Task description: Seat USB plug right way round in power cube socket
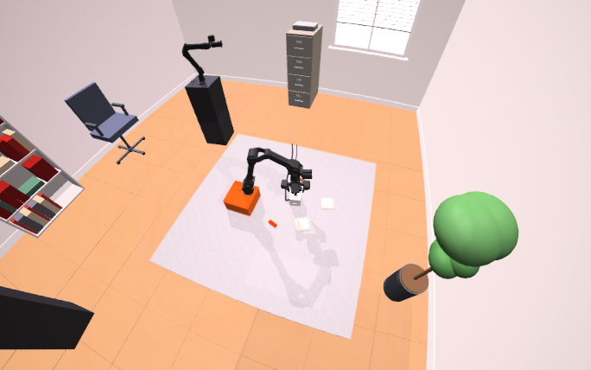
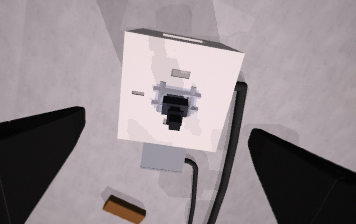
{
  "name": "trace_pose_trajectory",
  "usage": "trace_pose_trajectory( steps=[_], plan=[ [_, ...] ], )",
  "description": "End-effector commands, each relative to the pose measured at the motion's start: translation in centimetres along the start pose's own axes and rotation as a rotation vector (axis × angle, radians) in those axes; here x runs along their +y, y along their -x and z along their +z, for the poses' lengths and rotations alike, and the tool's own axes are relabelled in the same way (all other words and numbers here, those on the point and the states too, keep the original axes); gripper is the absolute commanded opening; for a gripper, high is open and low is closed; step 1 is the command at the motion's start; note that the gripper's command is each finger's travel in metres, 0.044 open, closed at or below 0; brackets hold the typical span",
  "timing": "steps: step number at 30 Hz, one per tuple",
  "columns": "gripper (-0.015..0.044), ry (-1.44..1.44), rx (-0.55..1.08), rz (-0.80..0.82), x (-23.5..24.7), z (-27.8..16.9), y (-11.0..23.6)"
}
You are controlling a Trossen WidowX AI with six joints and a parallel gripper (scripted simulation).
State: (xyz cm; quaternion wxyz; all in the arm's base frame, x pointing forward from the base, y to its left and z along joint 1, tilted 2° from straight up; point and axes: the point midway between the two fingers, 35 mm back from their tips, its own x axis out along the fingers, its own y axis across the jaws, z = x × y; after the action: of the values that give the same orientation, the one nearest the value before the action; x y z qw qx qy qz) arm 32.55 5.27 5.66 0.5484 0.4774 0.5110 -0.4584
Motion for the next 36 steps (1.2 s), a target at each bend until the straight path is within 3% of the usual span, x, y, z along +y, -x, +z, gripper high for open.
trace_pose_trajectory(
  steps=[1, 20, 36],
  plan=[
    [0.044, 0.004, -0.004, -0.014, -0.18, 0.06, -0.6],
    [0.044, 0.004, -0.004, -0.014, -0.18, 0.06, -0.6],
    [0.002, 0.0, 0.0, -0.009, -0.15, 0.0, -0.4]
  ],
)
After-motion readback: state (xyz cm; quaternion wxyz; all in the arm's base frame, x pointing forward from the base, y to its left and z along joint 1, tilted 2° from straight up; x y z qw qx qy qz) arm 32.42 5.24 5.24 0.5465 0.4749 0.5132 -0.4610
